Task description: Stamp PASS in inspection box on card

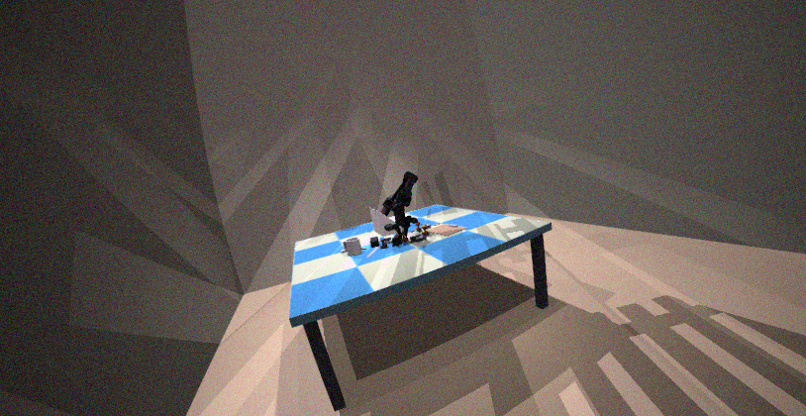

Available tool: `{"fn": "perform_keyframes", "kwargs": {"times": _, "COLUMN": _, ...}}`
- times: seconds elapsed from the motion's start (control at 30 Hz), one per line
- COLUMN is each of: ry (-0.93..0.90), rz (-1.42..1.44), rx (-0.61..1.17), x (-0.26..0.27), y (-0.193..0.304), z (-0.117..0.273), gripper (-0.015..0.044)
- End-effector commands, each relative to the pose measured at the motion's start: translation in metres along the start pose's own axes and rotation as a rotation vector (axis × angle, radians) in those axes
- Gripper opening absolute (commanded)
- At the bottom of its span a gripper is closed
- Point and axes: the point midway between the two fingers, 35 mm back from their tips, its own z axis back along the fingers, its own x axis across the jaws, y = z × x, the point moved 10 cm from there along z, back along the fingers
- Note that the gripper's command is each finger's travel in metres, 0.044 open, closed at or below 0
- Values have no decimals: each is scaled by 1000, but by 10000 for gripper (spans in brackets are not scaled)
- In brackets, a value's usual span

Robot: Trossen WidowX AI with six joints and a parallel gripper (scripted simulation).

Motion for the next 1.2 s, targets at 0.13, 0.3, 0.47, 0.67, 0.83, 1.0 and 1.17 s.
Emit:
{"fn": "perform_keyframes", "kwargs": {"times": 0.13, "ry": 2, "rz": 6, "rx": -4, "x": -1, "y": -1, "z": 6, "gripper": 0}}
{"fn": "perform_keyframes", "kwargs": {"times": 0.3, "ry": 2, "rz": 5, "rx": -4, "x": -1, "y": -1, "z": 8, "gripper": 0}}
{"fn": "perform_keyframes", "kwargs": {"times": 0.47, "ry": 2, "rz": 5, "rx": -4, "x": -1, "y": -1, "z": 11, "gripper": 0}}
{"fn": "perform_keyframes", "kwargs": {"times": 0.67, "ry": 2, "rz": 5, "rx": -4, "x": -1, "y": -1, "z": 14, "gripper": 0}}
{"fn": "perform_keyframes", "kwargs": {"times": 0.83, "ry": 2, "rz": 5, "rx": -4, "x": -1, "y": -1, "z": 16, "gripper": 0}}
{"fn": "perform_keyframes", "kwargs": {"times": 1.0, "ry": 2, "rz": 5, "rx": -4, "x": -1, "y": -1, "z": 19, "gripper": 0}}
{"fn": "perform_keyframes", "kwargs": {"times": 1.17, "ry": 2, "rz": 5, "rx": -4, "x": -1, "y": -2, "z": 21, "gripper": 0}}
